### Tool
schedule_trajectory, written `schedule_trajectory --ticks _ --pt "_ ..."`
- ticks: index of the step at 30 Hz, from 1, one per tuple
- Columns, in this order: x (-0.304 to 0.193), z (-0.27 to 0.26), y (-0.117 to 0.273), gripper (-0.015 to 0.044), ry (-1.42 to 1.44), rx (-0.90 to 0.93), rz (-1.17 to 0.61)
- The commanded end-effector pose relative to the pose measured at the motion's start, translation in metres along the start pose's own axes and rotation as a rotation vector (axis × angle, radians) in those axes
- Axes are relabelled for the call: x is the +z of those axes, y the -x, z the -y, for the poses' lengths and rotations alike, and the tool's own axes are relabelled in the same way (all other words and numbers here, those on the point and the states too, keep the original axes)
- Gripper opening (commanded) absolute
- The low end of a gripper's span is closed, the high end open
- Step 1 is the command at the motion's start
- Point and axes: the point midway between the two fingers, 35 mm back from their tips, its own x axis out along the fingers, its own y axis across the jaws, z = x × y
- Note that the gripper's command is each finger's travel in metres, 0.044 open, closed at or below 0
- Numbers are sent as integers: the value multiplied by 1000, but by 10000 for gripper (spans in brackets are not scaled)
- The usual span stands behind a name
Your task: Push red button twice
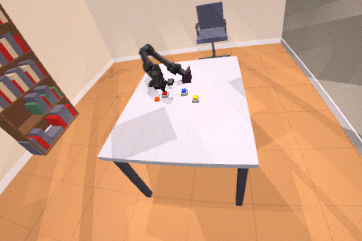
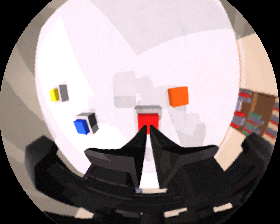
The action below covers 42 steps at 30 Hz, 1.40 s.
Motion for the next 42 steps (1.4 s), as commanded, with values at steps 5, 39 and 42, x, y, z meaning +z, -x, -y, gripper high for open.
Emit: schedule_trajectory --ticks 5,39,42 --pt "-1 1 -13 20 4 -4 -2" --pt "36 -53 42 230 15 51 16" --pt "51 -91 56 309 21 74 19"
